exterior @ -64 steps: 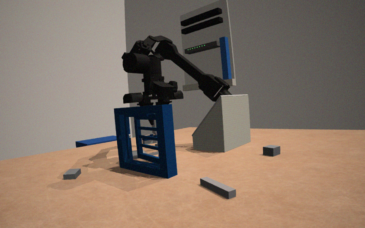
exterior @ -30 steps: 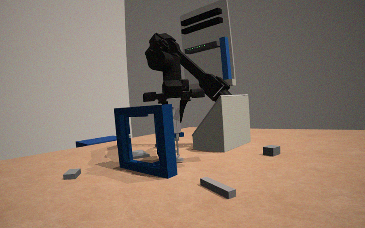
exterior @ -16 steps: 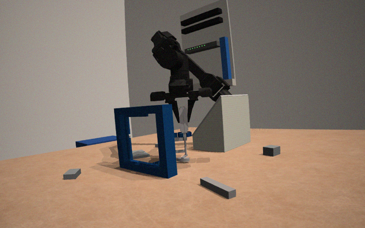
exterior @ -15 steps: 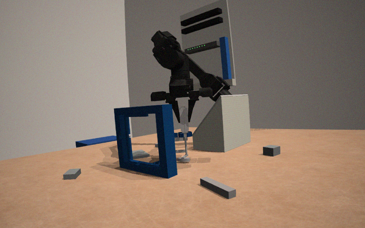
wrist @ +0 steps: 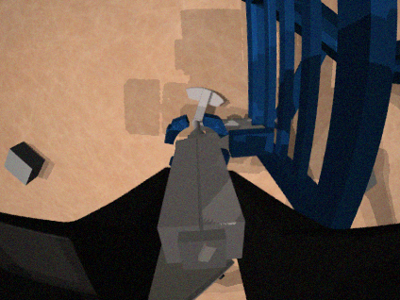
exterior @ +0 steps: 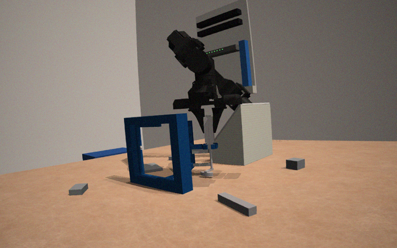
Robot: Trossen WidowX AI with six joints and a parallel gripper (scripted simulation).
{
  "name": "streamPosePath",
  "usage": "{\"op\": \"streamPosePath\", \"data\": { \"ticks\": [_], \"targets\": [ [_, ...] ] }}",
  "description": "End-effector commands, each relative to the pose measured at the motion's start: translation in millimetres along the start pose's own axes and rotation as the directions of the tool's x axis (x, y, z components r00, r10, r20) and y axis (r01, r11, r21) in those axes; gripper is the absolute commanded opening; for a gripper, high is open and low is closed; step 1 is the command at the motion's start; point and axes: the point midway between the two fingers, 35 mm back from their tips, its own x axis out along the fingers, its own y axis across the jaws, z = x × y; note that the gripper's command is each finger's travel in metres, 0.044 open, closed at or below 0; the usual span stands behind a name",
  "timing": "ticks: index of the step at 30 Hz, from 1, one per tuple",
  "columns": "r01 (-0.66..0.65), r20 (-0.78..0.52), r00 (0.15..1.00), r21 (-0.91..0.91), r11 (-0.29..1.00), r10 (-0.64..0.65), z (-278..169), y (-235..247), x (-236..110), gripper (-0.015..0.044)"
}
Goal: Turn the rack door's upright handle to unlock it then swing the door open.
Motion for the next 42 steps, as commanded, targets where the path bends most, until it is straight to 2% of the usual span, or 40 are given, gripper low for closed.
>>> {"op": "streamPosePath", "data": {
  "ticks": [1,29,42],
  "targets": [
    [-0.001,0.003,1.0,0.072,0.997,0.001,2.3,5.1,0.1,0.0024],
    [-0.005,0.005,1.0,0.486,0.874,0.003,27.8,56.2,-0.4,0.0024],
    [-0.005,0.005,1.0,0.496,0.868,0.003,28.7,57.6,-0.4,0.0024]
  ]
}}
